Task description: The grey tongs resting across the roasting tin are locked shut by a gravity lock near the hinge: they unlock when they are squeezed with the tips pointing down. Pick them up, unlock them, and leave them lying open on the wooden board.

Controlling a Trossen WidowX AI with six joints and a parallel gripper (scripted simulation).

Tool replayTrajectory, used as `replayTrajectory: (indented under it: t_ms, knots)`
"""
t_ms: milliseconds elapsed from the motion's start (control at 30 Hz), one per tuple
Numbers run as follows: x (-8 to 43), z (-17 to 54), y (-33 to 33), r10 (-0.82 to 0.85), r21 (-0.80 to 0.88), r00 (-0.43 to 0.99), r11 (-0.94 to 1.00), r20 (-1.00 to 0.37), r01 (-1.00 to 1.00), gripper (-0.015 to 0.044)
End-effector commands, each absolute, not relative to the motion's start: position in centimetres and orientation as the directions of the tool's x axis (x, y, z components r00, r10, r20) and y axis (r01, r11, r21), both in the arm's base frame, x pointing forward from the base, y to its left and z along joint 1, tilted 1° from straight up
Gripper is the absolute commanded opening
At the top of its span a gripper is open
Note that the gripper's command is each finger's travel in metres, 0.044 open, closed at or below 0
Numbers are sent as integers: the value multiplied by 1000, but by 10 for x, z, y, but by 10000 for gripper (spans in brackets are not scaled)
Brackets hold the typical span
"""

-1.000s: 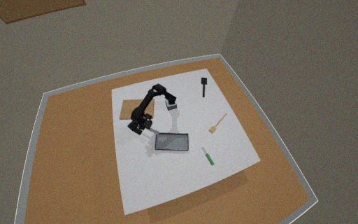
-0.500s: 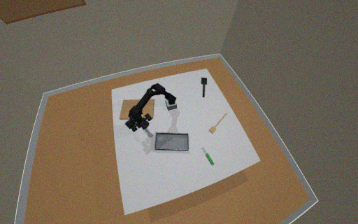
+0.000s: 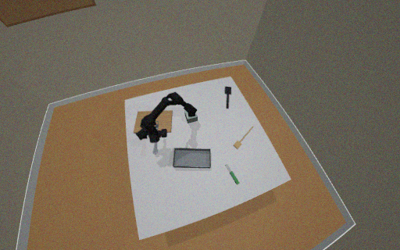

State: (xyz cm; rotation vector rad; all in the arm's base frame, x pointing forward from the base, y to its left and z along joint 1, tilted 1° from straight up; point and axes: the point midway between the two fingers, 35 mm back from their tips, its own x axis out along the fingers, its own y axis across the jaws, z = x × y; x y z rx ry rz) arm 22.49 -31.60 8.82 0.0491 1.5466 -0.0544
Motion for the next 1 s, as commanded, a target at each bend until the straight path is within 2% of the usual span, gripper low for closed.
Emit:
replayTrajectory:
  t_ms: [0,433,700,967]
  knots:
    - [219,91,-324,-16,-10,24,978,-1000,208,-150]
    - [194,92,-341,-16,4,24,739,-1000,674,-150]
    - [177,92,-351,-18,11,22,485,-1000,875,-150]
    - [161,91,-361,-19,17,20,179,-1000,984,-150]
